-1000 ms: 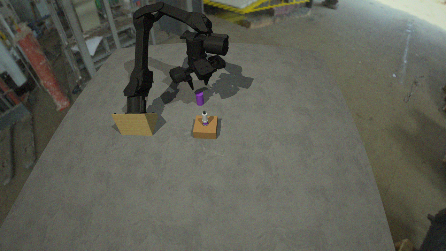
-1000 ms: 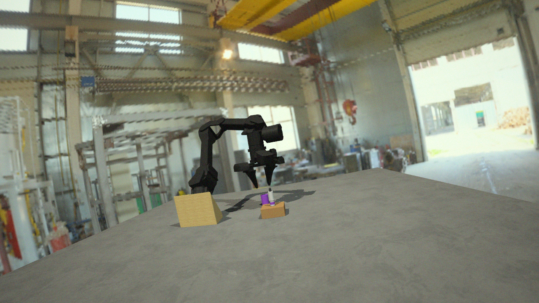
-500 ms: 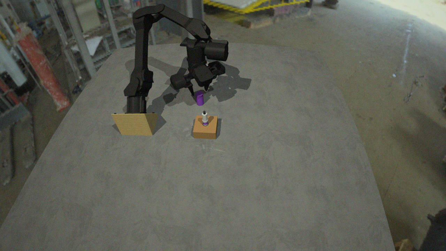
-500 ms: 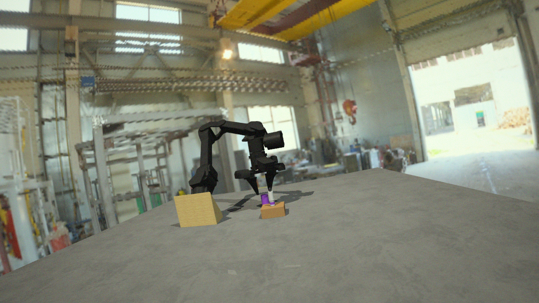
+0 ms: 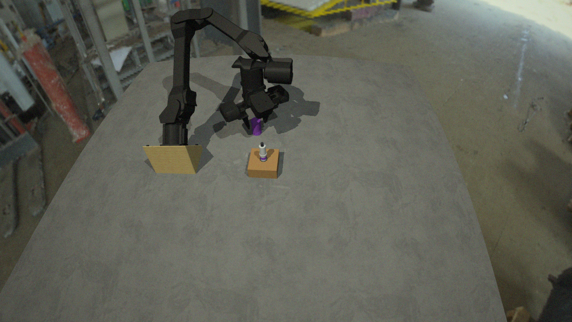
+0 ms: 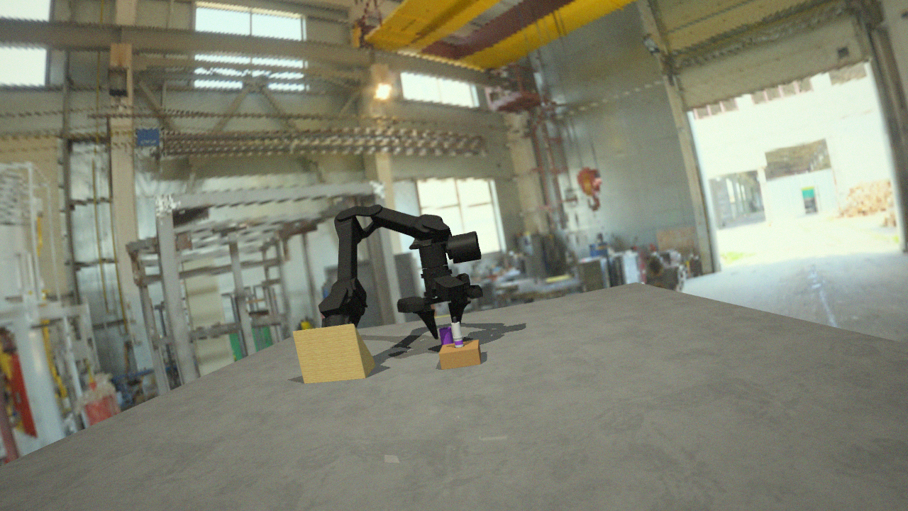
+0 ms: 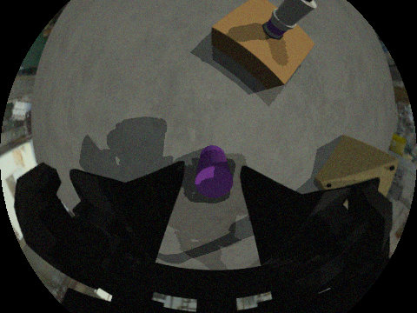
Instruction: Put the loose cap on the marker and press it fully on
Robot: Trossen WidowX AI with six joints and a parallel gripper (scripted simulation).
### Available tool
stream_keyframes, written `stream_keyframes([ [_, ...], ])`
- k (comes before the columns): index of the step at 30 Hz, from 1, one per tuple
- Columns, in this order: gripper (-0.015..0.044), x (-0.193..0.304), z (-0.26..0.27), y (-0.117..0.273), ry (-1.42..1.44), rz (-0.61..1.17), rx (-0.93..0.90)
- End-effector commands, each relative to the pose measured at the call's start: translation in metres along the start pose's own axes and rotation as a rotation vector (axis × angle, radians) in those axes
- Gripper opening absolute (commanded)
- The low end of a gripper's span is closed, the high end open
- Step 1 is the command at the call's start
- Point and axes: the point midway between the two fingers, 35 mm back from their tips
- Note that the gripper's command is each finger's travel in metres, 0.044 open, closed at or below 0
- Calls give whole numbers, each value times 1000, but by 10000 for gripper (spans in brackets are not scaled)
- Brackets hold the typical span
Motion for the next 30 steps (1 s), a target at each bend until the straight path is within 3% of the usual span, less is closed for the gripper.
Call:
stream_keyframes([
  [1, 240, 1, -1, -8, -6, 7, -4],
  [9, 240, 2, -1, -18, -6, 9, -5],
  [14, 108, 2, -1, -18, -6, 9, -5],
  [22, 55, 2, -1, -18, -6, 9, -5],
  [24, 3, 2, -1, -17, -6, 9, -5],
  [30, 0, 0, 0, -4, -7, 6, -3],
])
Point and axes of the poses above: the point midway between the two fingers, 35 mm back from their tips, its own y axis back along the fingers, its own z axis across the jaws, x = y × z, and after that the axes turned 4 degrees about -y, right-handed
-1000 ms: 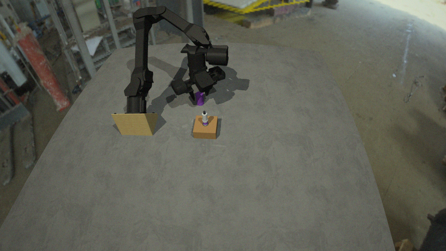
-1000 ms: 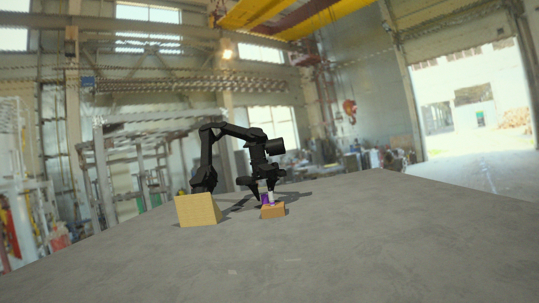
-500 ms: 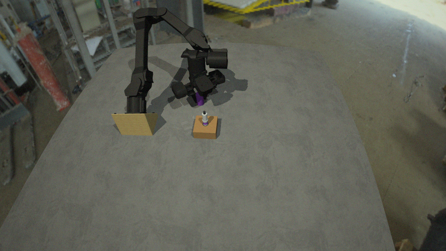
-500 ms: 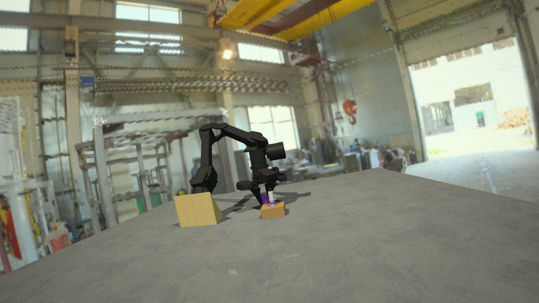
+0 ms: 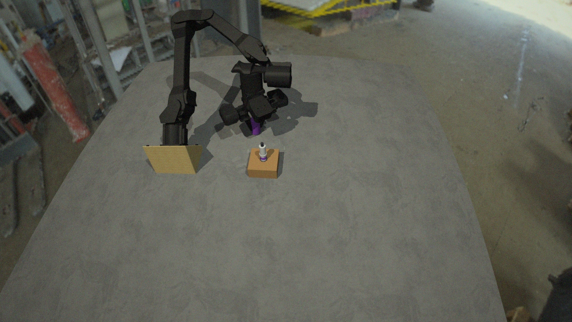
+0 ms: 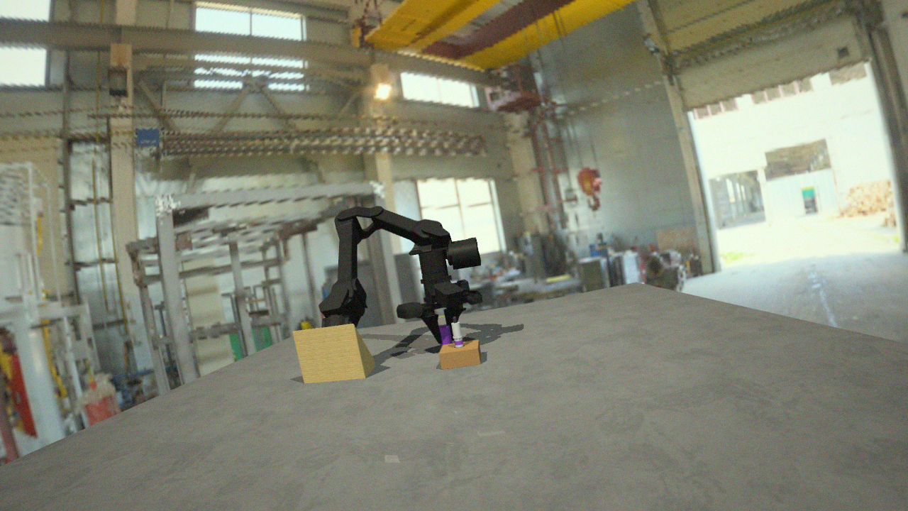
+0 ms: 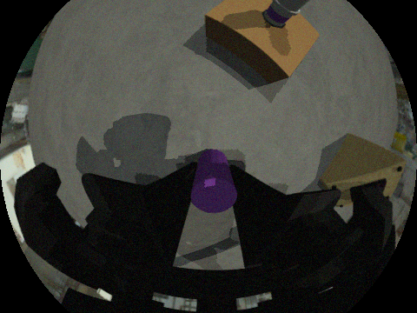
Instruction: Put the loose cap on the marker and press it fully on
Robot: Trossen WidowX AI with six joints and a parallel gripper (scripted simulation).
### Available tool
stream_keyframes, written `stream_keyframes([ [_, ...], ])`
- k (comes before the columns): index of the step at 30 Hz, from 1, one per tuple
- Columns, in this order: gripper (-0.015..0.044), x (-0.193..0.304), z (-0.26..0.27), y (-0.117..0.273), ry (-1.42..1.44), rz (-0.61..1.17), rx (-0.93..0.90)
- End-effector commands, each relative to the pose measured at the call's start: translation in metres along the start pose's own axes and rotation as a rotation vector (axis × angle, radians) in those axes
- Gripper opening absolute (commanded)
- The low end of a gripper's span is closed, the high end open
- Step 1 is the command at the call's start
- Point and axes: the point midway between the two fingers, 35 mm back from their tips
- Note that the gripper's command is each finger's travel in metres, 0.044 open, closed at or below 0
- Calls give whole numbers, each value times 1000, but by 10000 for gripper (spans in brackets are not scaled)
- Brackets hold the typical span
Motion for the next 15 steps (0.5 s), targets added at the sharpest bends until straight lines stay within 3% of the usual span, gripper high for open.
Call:
stream_keyframes([
  [1, 0, -1, 3, 11, 7, -4, -6],
  [15, 0, -2, 2, 42, 7, -5, -5],
])
Point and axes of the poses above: the point midway between the two fingers, 35 mm back from their tips, its own y axis back along the fingers, its own z axis across the jaws, x = y × z, and after that the axes turned 4 degrees about -y, right-handed
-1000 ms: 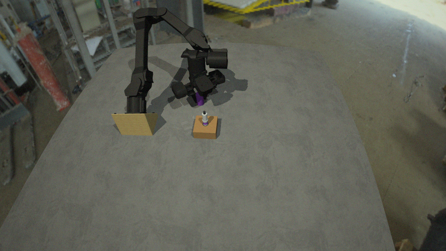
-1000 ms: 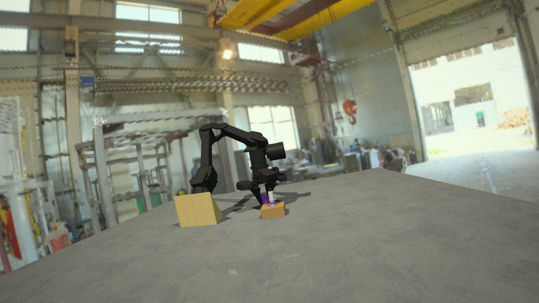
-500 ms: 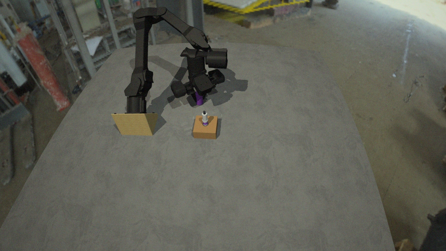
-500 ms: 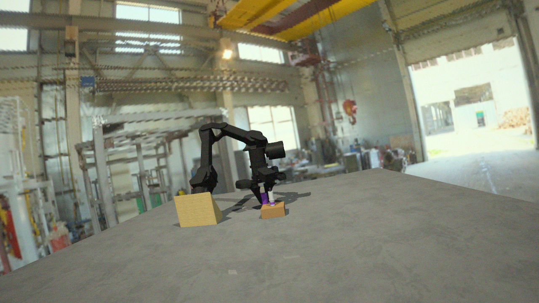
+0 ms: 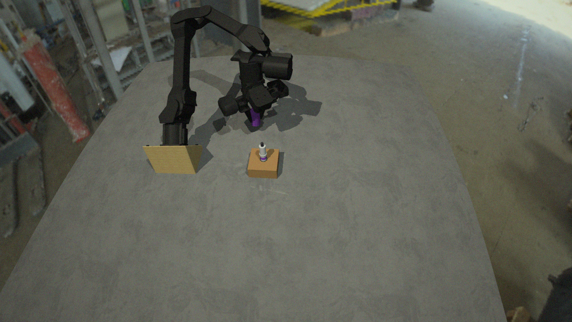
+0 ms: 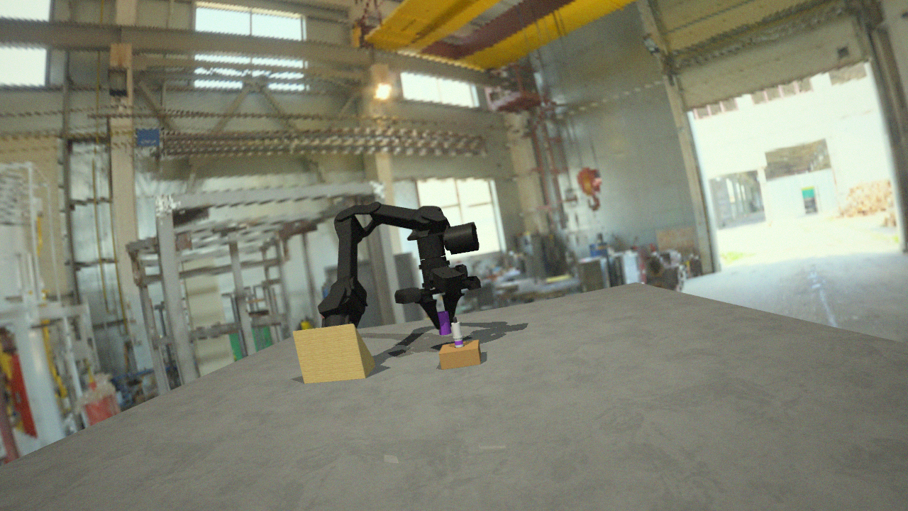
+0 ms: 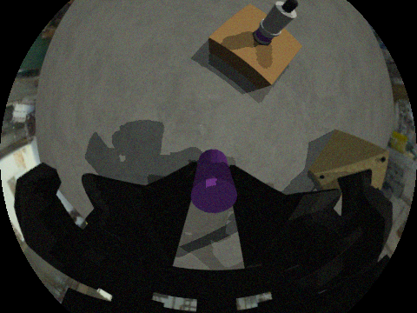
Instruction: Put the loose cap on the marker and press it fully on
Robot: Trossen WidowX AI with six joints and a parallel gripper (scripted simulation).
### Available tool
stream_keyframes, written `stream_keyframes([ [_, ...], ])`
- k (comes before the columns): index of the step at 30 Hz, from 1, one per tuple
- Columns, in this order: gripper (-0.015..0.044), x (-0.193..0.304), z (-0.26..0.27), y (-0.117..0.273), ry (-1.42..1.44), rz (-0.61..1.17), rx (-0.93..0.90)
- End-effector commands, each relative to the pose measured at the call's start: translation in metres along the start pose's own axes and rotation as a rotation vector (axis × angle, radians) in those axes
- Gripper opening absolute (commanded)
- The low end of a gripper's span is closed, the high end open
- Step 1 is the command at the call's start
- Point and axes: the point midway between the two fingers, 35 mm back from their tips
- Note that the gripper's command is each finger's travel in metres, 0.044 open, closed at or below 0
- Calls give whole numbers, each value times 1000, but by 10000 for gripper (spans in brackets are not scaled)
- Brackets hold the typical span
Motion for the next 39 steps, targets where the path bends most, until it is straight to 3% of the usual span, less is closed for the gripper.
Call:
stream_keyframes([
  [1, 0, -1, 1, 12, 7, -7, 0],
  [9, 0, -2, 0, 23, 6, -6, 0],
  [39, 0, -92, -10, 59, 4, -24, 6],
])
Point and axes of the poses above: the point midway between the two fingers, 35 mm back from their tips, its own y axis back along the fingers, its own z axis across the jaws, x = y × z, and after that the axes turned 4 degrees about -y, right-handed
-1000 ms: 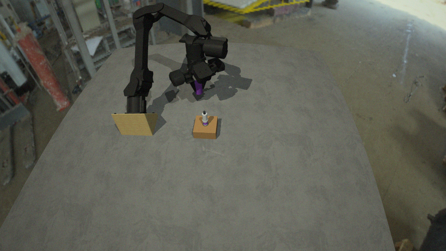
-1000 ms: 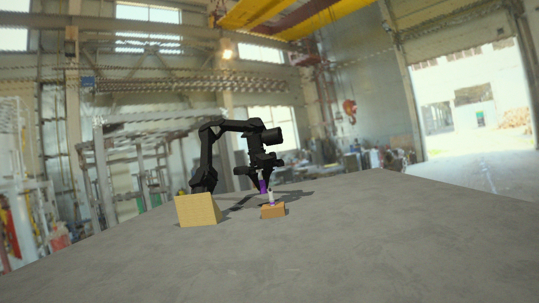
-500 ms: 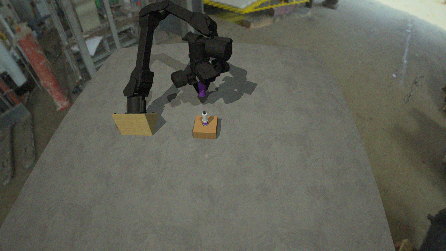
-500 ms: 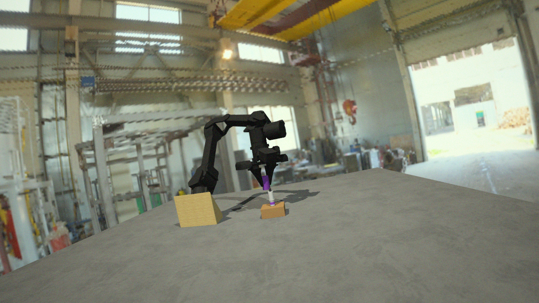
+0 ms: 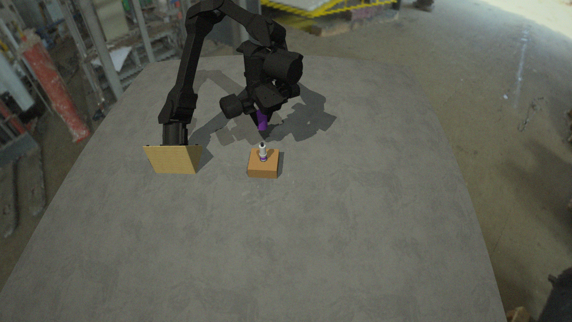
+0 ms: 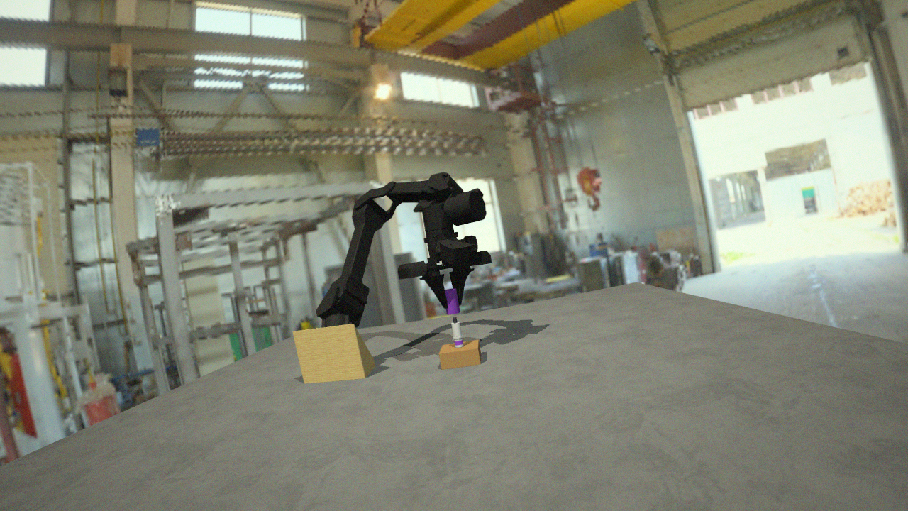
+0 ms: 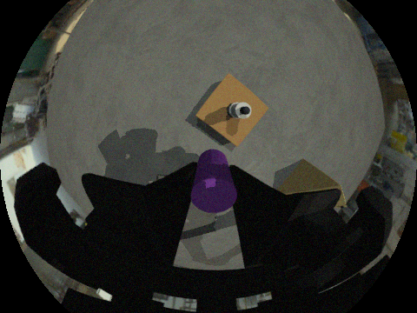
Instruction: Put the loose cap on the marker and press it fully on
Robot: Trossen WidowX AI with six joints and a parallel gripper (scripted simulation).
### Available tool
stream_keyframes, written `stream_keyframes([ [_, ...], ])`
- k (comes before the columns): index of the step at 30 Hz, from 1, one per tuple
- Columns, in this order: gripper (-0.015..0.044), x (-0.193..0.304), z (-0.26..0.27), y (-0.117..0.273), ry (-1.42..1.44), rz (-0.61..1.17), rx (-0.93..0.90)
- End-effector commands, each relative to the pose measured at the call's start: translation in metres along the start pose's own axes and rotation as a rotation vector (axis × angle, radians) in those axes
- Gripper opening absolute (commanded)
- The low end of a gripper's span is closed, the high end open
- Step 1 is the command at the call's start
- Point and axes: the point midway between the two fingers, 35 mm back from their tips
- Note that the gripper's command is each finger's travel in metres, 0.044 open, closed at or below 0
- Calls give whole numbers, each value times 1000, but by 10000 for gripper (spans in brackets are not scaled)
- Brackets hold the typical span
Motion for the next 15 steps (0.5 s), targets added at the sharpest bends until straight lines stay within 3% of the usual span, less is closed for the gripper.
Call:
stream_keyframes([
  [1, 0, -16, -4, 7, 5, -4, 3],
  [15, 0, -54, -22, 19, 9, 7, -1],
])
Point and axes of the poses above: the point midway between the two fingers, 35 mm back from their tips, its own y axis back along the fingers, its own z axis across the jaws, x = y × z, and after that the axes turned 4 degrees about -y, right-handed
